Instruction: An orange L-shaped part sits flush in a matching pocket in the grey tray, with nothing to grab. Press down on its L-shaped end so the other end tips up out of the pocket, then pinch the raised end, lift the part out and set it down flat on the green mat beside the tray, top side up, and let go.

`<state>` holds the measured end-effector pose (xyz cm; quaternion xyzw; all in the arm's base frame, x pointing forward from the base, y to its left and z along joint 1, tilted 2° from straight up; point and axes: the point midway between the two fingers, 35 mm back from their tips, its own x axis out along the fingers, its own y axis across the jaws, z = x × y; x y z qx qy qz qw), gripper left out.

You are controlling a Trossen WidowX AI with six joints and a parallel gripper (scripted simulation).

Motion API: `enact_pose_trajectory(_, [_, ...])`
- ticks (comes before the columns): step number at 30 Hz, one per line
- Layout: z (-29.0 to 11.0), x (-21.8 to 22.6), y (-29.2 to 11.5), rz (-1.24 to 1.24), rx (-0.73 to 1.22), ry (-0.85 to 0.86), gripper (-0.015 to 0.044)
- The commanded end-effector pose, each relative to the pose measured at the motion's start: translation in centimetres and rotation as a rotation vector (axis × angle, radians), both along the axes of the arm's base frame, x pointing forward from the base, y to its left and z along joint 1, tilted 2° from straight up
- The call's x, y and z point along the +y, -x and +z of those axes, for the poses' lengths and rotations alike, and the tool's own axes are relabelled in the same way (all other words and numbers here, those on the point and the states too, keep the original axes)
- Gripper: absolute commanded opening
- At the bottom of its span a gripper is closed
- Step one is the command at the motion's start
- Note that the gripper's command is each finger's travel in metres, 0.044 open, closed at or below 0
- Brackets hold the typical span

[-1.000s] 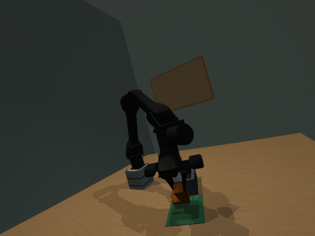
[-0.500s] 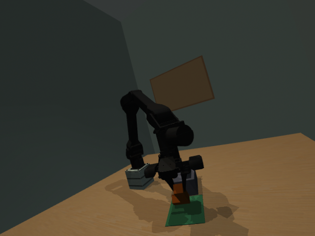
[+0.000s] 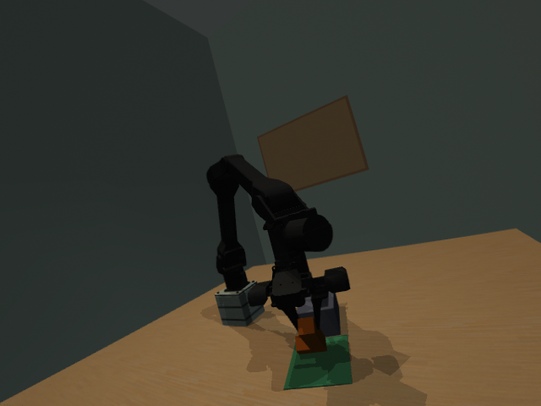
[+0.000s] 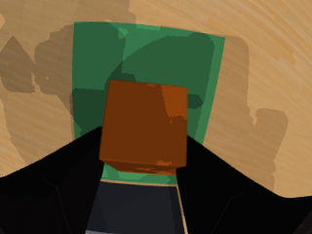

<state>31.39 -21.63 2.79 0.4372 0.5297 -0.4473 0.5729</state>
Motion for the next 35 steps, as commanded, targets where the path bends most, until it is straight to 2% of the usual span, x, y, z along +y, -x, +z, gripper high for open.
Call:
enact_pose_trajectory(1, [0.3,0.0,0.0,0.000,0.000,0.000,0.0263])
enact_pose_trajectory(6, [5.0,0.1,0.0,0.003,-0.001,-0.003,0.0394])
enact_pose_trajectory(7, [6.3,0.2,0.1,0.004,-0.001,-0.004,0.0400])
enact_pose_trajectory(10, [8.5,0.5,0.3,0.006,-0.002,-0.006,0.0400])
enact_pose_trajectory(35, [7.9,0.2,0.2,0.002,-0.008,0.006,0.0400])
